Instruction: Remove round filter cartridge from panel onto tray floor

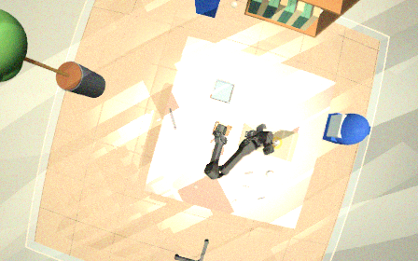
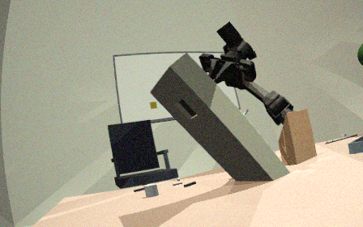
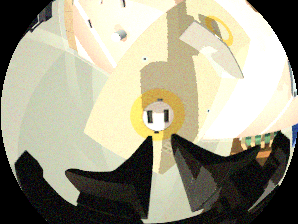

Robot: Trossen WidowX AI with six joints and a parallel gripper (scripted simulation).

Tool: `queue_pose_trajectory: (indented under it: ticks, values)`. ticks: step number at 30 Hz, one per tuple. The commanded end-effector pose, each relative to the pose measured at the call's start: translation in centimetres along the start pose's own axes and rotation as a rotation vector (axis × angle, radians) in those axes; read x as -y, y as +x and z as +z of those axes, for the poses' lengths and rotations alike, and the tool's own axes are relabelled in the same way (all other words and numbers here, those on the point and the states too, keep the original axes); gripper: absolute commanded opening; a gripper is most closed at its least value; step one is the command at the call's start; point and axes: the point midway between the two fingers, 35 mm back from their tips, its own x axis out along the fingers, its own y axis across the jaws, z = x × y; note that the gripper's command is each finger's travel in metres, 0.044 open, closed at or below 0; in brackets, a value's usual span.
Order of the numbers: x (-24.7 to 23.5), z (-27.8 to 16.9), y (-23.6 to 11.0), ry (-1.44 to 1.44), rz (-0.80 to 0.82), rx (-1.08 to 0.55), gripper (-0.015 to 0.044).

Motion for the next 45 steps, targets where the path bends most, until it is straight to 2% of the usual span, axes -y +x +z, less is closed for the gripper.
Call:
queue_pose_trajectory:
  ticks: [1, 27, 45]
  values:
    - [0.3, 0.1, 0.7, -0.012, -0.007, 0.005, 0.0088]
    - [0.1, 0.2, 4.9, -0.012, 0.001, 0.003, 0.0088]
    - [0.4, 0.3, 5.0, -0.012, 0.001, 0.003, 0.0088]
